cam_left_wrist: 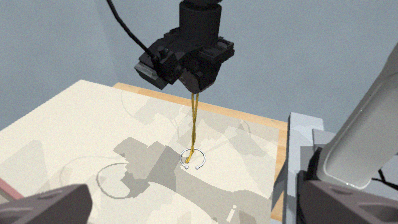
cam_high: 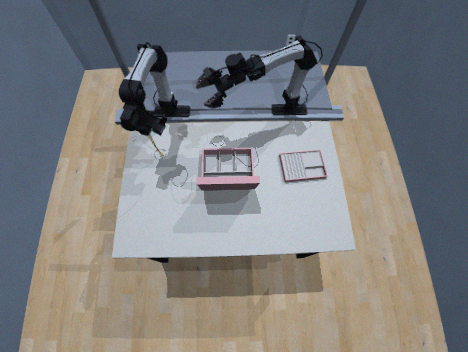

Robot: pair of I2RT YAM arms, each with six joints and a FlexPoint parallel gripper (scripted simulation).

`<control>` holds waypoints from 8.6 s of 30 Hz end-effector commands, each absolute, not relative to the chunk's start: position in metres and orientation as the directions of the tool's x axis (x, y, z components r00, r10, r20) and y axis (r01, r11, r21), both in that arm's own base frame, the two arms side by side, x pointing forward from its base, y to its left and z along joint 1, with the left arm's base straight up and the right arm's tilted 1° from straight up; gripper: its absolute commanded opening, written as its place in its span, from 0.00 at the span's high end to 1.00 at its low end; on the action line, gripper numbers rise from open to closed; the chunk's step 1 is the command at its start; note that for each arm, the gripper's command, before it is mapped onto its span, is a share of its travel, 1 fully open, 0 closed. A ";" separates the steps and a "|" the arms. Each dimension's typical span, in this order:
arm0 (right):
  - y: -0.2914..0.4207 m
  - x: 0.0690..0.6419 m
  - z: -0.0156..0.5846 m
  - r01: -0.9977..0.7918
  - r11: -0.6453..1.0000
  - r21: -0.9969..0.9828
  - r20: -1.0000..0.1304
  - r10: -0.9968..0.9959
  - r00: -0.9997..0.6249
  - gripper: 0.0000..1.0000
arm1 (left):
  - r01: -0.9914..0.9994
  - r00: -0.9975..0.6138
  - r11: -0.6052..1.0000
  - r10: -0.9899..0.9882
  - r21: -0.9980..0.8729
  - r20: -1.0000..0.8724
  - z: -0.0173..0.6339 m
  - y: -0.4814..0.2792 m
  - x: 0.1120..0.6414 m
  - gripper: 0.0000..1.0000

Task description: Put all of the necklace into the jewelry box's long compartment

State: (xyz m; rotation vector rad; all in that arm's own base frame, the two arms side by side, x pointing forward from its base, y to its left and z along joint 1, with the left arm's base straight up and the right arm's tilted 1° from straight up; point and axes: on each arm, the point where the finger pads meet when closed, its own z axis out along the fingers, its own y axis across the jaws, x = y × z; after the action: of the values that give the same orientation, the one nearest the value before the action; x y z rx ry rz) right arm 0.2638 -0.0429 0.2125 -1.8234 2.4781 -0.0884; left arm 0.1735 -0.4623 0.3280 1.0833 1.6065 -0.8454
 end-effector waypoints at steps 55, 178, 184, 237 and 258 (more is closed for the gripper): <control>-0.042 0.261 0.289 -0.596 0.008 -0.803 0.000 -1.000 -0.014 1.00 | 0.982 0.004 0.188 0.031 0.009 -0.999 0.433 -0.173 0.164 0.00; 0.332 0.403 0.301 -0.596 -0.008 -0.803 0.000 -1.000 0.013 1.00 | 0.645 -0.186 0.764 0.148 -0.007 -0.971 0.420 -0.150 0.187 0.00; 0.334 0.404 0.309 -0.577 0.013 -0.816 -0.028 -0.999 0.018 1.00 | 0.645 -0.187 0.765 0.148 -0.007 -0.971 0.420 -0.150 0.187 0.00; 0.290 0.418 0.184 -0.584 0.004 -0.812 -0.021 -1.000 0.022 1.00 | 0.645 -0.187 0.765 0.148 -0.007 -0.971 0.420 -0.150 0.187 0.00; 0.239 0.421 0.099 -0.597 -0.011 -0.802 -0.003 -1.000 0.022 1.00 | 0.645 -0.187 0.765 0.148 -0.007 -0.971 0.420 -0.150 0.187 0.00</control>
State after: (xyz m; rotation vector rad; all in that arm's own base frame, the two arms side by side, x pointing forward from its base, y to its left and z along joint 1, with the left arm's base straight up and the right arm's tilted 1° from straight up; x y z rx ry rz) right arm 0.4177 0.2337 0.0908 -1.7085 1.6815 -0.8390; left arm 0.1880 -0.1493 0.4175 0.6286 1.7332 -0.4979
